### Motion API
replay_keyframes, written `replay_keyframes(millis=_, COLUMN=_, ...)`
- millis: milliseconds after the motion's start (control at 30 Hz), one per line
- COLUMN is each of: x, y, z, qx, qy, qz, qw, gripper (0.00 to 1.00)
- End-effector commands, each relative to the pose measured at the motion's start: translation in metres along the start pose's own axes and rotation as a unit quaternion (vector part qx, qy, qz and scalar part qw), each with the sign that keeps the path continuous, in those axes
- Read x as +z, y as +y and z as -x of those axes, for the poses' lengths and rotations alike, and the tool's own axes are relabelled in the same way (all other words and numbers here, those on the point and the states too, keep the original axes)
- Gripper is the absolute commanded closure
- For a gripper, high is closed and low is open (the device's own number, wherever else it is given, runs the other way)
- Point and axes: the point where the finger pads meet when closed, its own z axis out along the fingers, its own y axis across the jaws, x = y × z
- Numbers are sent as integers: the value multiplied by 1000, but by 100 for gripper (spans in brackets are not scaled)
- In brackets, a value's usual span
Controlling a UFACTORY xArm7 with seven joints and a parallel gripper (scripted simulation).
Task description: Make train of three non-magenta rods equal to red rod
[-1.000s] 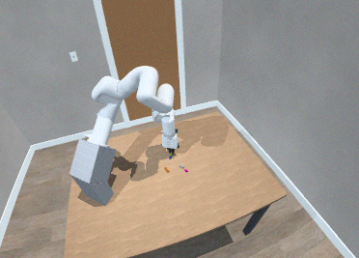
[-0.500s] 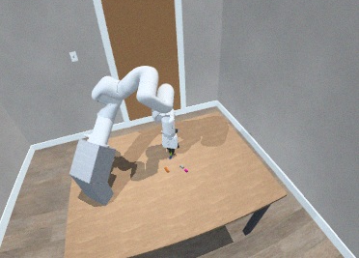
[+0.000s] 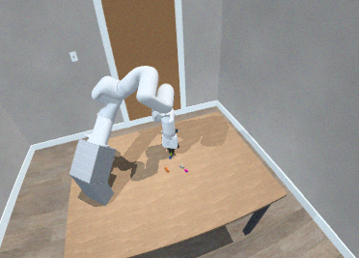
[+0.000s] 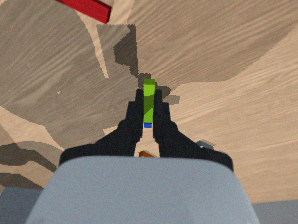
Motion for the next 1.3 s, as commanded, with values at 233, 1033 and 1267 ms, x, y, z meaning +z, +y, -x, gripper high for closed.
replay_keyframes(millis=233, x=-1, y=1, z=0, qx=0, qy=0, qz=1, qw=1000, gripper=96)
replay_keyframes(millis=1033, x=1, y=1, z=0, qx=0, qy=0, qz=1, qw=1000, gripper=96)
replay_keyframes(millis=1267, x=6, y=1, z=0, qx=0, qy=0, qz=1, qw=1000, gripper=96)
